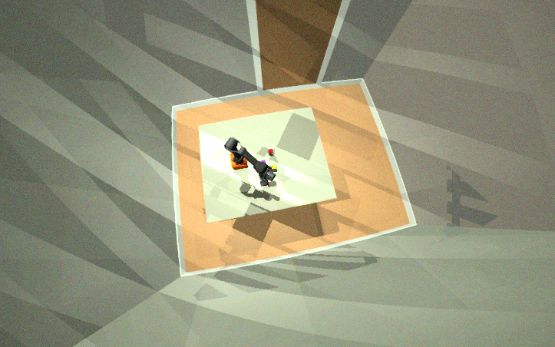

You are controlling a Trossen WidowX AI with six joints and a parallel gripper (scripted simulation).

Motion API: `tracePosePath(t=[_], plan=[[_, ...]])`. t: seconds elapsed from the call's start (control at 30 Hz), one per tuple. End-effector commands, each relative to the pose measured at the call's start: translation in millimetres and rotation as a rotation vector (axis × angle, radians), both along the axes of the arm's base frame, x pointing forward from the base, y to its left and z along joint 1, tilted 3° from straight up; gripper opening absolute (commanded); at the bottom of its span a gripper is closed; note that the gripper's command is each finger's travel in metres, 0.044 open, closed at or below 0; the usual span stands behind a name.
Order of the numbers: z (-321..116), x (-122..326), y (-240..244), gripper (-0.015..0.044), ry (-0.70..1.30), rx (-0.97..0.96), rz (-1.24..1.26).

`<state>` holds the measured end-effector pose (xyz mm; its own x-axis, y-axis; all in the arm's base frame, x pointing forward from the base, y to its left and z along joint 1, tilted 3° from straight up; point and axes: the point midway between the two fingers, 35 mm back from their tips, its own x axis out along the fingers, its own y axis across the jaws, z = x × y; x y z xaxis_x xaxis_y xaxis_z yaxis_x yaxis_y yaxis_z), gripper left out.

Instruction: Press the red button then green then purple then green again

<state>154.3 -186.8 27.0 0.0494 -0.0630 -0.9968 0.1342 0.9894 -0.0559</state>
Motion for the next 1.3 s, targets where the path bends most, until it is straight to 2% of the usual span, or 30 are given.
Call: tracePosePath(t=[0.0,0.17,0.4,0.77,0.9,1.07,1.27], plan=[[10,0,1,0.0020,-0.001,0.005,0.004],[67,-3,4,0.0020,-0.002,0.005,0.004],[69,6,19,0.0020,-0.002,0.007,0.004],[65,33,125,0.0020,-0.006,0.017,0.004],[62,34,126,0.0020,-0.006,0.017,0.004],[5,37,124,0.0020,-0.006,0.017,0.004],[2,37,124,0.0020,-0.006,0.017,0.004]])
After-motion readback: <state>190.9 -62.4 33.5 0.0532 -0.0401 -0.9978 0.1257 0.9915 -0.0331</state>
